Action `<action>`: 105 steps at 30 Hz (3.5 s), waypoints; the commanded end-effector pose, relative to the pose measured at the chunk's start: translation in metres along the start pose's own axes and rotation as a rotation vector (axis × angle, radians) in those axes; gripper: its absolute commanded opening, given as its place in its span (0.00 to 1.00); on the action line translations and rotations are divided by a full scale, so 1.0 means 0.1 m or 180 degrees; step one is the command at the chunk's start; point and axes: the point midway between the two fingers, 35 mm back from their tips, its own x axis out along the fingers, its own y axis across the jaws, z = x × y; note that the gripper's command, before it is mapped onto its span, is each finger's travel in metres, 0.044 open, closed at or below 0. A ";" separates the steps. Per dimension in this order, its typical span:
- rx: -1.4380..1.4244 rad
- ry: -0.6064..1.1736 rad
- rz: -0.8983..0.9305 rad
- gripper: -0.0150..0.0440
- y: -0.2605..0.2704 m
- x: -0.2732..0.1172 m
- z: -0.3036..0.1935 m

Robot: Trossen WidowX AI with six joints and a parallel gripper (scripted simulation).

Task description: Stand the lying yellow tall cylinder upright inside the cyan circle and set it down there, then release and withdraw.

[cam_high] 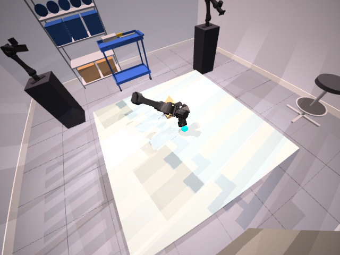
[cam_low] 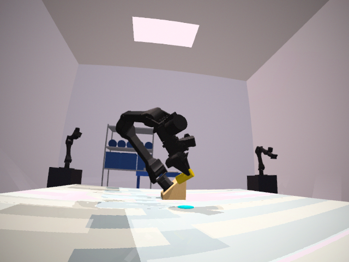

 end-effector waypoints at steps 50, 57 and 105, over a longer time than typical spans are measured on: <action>-0.0200 -0.1241 0.0116 0.43 -0.01 -0.03 -0.02; -0.0237 -0.1404 0.0092 0.43 -0.01 -0.04 -0.02; -0.0573 -0.2470 -0.0313 0.43 -0.05 -0.19 -0.06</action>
